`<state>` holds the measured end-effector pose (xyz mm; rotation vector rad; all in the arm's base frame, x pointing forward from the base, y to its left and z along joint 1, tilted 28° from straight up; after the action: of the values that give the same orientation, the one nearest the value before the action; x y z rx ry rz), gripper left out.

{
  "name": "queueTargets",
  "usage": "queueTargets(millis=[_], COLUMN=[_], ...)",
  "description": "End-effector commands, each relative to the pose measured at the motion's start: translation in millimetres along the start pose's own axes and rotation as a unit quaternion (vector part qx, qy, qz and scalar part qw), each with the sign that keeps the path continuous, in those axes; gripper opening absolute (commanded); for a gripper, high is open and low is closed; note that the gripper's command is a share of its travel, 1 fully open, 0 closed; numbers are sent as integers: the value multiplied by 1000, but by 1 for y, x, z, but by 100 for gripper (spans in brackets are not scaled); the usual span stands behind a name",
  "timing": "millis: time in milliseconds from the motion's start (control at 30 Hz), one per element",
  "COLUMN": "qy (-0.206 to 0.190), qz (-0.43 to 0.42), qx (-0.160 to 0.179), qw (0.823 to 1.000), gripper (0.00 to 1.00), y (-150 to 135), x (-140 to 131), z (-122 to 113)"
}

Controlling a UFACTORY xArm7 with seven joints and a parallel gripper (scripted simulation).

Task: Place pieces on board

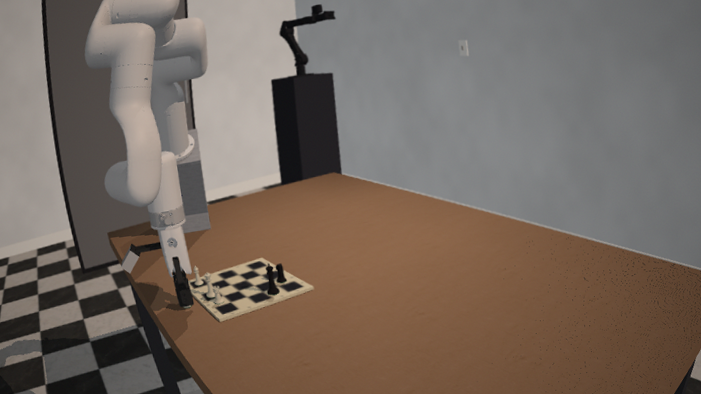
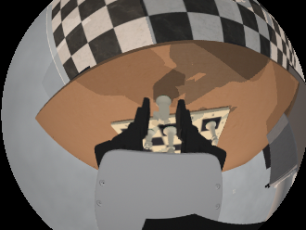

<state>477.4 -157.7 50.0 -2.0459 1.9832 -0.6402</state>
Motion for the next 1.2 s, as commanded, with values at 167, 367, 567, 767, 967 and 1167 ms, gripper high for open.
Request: queueTargets(millis=[167, 367, 567, 767, 967, 1167], qy=[0, 0, 0, 0, 0, 0], qz=[0, 0, 0, 0, 0, 0], qx=[1, 1, 1, 1, 1, 1], qw=[1000, 1000, 1000, 1000, 1000, 1000], gripper=[39, 39, 39, 39, 0, 0], y=[-1, -1, -1, -1, -1, -1], x=[1, 1, 1, 1, 1, 1], z=[-1, -1, -1, -1, -1, -1])
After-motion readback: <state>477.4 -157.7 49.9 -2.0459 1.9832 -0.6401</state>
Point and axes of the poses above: the point where the finger pads meet when closed, its own z axis out along the fingers, its own y axis across the jaws, x = y × z, the point moved 3 cm from there along -z, back along the fingers, and after that the axes turned 14 degrees about -z, right-handed, at the moved point
